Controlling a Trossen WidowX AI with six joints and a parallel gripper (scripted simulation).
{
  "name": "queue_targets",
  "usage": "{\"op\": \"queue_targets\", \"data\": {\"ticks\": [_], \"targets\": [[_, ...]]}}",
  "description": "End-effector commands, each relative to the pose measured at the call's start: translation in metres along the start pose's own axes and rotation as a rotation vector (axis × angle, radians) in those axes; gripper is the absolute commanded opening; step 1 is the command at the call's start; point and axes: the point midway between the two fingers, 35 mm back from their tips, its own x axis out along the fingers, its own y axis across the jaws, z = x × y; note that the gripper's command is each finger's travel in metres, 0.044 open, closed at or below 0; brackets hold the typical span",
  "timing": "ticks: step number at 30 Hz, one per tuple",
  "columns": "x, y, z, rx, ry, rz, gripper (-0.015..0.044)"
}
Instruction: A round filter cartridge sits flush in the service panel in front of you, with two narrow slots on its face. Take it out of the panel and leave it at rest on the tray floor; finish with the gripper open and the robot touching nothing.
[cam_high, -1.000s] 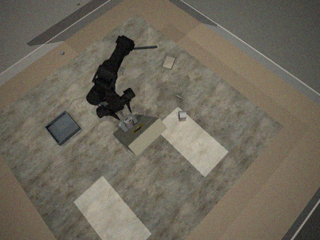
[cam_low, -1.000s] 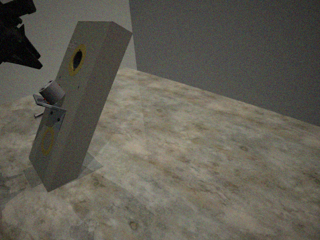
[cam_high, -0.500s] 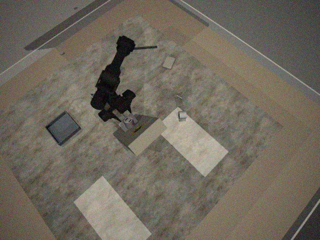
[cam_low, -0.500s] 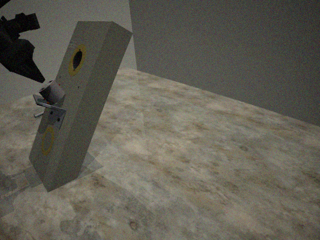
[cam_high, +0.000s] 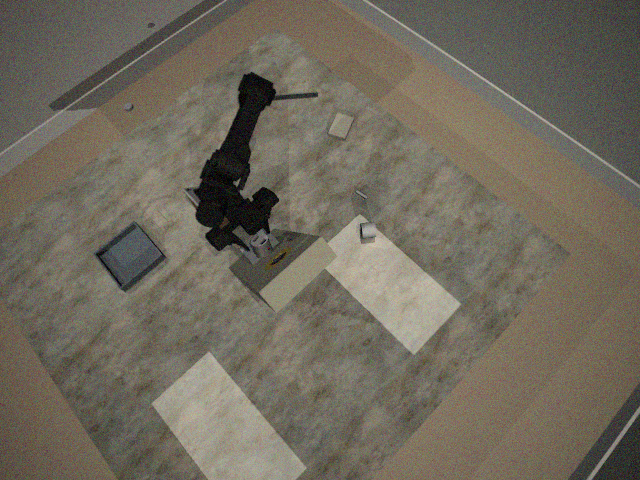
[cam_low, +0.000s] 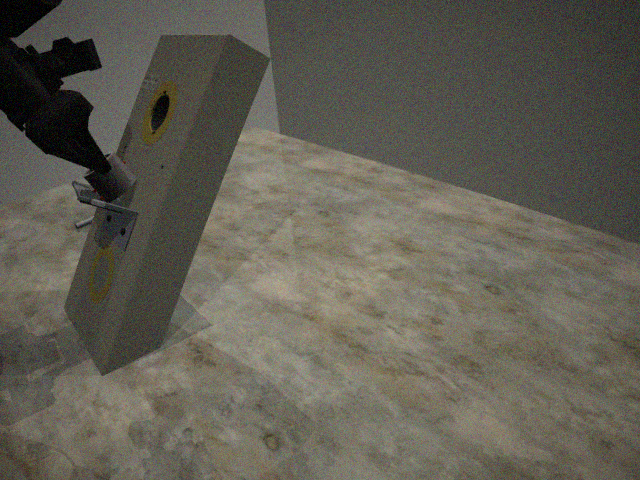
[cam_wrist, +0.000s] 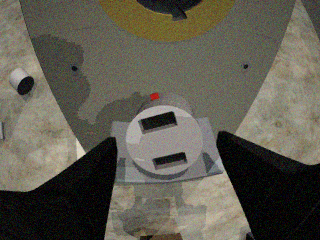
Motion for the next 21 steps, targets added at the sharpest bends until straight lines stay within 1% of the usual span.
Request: {"op": "queue_targets", "data": {"ticks": [1,7,9,18,21], "targets": [[0.0067,0.0013,-0.0004,0.005,-0.003,0.006,0.0305],[0.0151,0.0022,-0.0007,0.004,-0.004,0.008,0.0305],[0.0110,0.0010,-0.0003,-0.001,-0.001,0.002,0.0252],[0.0110,0.0010,-0.0003,-0.001,-0.001,0.002,0.0192],[0.0110,0.0010,-0.0003,-0.001,-0.001,0.002,0.0113]]}}
